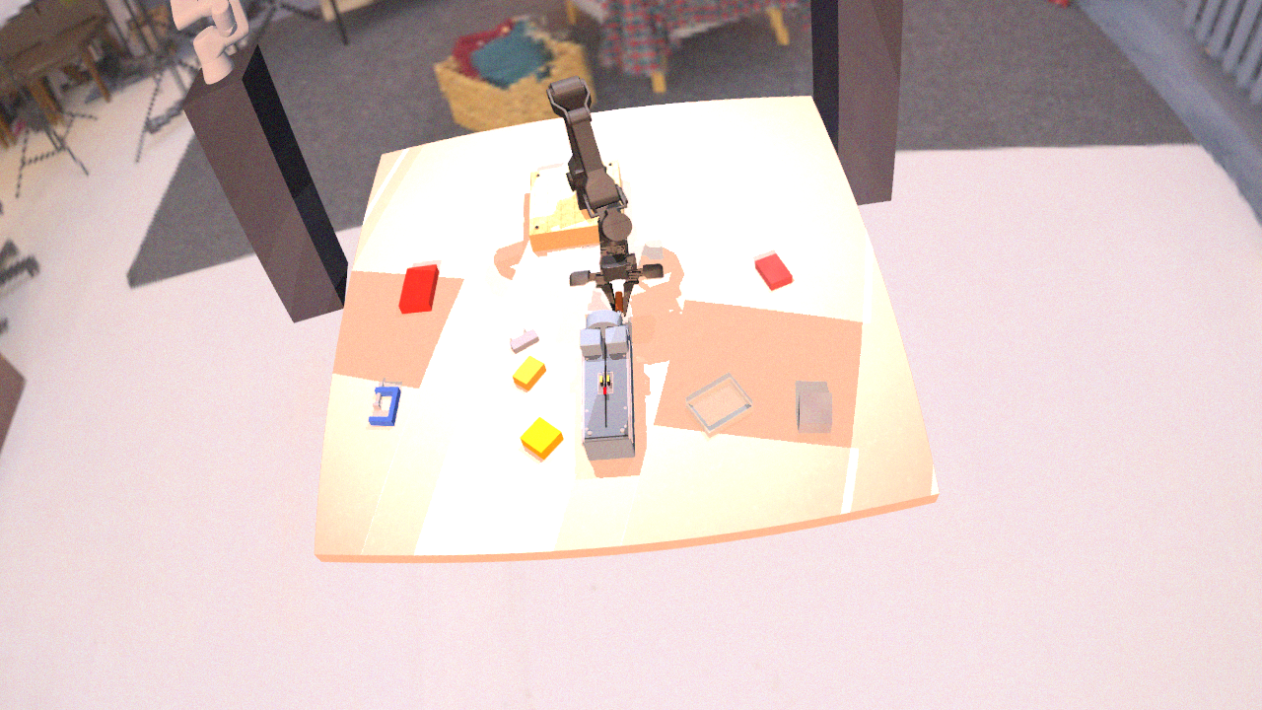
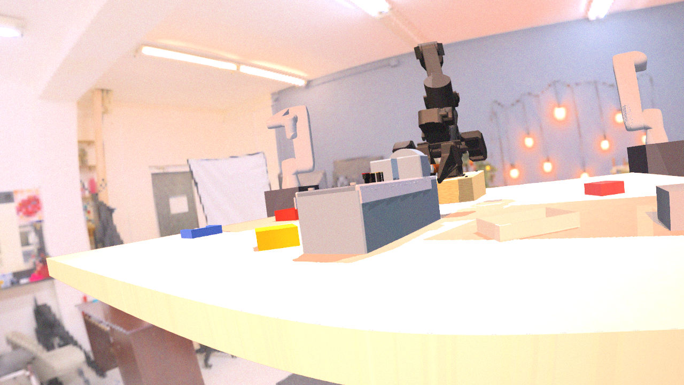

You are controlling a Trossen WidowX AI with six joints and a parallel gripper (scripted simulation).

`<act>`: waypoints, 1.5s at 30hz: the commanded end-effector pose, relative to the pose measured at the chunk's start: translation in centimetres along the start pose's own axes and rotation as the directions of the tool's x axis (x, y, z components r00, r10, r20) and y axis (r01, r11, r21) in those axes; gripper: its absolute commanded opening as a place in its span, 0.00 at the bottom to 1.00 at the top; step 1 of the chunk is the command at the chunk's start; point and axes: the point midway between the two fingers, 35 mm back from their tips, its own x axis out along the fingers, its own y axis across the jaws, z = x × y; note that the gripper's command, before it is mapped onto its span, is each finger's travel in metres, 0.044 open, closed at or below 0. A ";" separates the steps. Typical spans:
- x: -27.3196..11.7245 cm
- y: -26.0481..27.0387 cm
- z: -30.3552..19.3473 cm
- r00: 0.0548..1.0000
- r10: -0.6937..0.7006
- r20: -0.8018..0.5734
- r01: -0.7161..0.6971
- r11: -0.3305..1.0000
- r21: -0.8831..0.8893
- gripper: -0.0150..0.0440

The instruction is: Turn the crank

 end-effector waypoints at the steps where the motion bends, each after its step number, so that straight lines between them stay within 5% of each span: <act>1: -0.1 0.0 0.1 1.000 0.001 0.003 -0.001 1.000 0.001 0.25; 39: 0.0 0.0 0.0 1.000 0.000 0.001 0.000 1.000 0.000 0.25; 45: 0.0 0.0 0.0 1.000 0.000 0.001 0.000 1.000 0.000 0.52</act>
